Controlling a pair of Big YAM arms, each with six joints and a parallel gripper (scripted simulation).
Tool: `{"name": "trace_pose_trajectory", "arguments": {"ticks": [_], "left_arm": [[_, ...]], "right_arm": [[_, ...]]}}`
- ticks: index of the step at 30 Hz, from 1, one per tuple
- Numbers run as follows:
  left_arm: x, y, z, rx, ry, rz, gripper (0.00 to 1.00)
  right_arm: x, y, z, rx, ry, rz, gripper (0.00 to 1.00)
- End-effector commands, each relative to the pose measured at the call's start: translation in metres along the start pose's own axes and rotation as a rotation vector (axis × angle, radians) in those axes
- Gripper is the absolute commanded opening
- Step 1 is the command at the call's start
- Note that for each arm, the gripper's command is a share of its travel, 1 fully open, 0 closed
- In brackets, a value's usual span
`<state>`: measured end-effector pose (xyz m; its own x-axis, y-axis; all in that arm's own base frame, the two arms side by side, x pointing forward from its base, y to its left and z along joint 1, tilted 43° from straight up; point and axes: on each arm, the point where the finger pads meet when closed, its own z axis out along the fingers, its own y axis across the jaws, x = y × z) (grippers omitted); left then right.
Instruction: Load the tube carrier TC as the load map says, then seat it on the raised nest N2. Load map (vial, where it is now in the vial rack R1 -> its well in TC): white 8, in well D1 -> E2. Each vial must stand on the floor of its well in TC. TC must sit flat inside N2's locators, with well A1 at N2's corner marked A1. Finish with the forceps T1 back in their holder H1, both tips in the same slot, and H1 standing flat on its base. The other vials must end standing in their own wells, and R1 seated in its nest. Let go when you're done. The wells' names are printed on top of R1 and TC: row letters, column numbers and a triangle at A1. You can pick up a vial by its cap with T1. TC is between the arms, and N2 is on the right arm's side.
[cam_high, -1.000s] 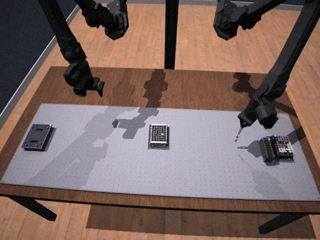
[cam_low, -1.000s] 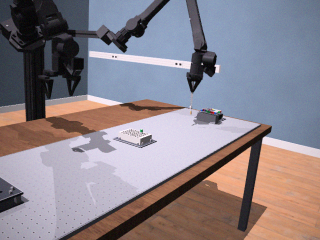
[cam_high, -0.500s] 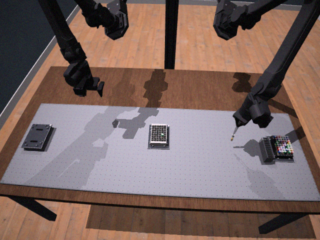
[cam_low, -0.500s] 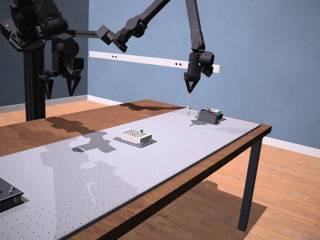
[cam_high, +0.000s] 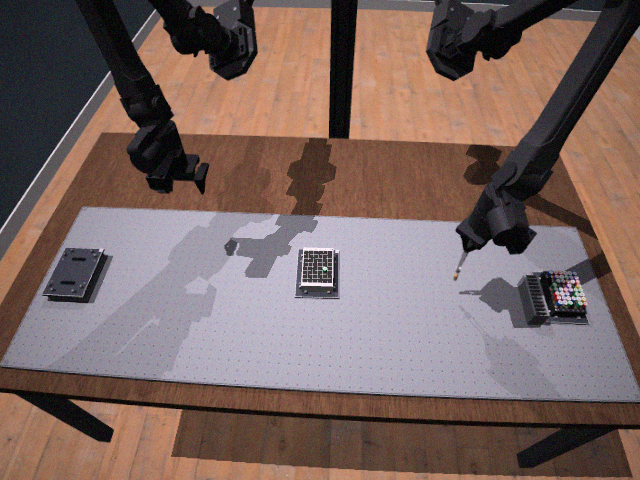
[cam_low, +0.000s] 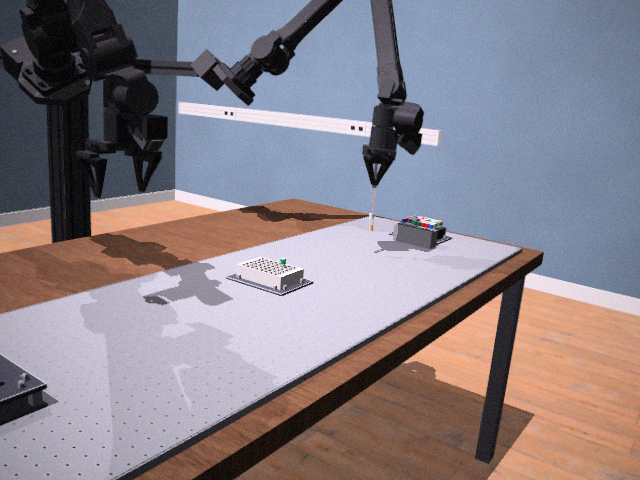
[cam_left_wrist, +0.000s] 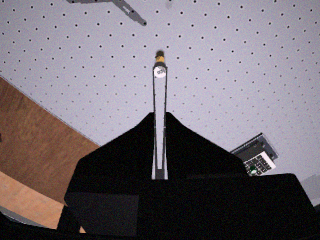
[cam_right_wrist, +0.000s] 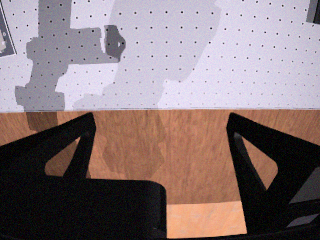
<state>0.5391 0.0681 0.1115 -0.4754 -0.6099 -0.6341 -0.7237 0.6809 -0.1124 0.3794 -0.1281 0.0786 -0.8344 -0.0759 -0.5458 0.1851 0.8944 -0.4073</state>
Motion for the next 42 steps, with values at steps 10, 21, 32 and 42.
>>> {"name": "trace_pose_trajectory", "arguments": {"ticks": [10,21,32,42], "left_arm": [[0.027,-0.013,0.011,-0.007,0.015,0.002,0.09],[0.039,-0.022,0.012,-0.008,0.013,-0.002,0.09],[0.055,-0.031,0.011,-0.009,0.016,0.003,0.09],[0.066,-0.04,0.012,-0.006,0.012,0.001,0.09]], "right_arm": [[-0.006,0.0,-0.002,-0.001,-0.016,-0.01,1.0],[-0.006,0.0,-0.002,-0.001,-0.016,-0.01,1.0],[-0.006,0.0,-0.002,-0.001,-0.016,-0.01,1.0],[-0.006,0.0,-0.002,-0.001,-0.016,-0.01,1.0]]}}
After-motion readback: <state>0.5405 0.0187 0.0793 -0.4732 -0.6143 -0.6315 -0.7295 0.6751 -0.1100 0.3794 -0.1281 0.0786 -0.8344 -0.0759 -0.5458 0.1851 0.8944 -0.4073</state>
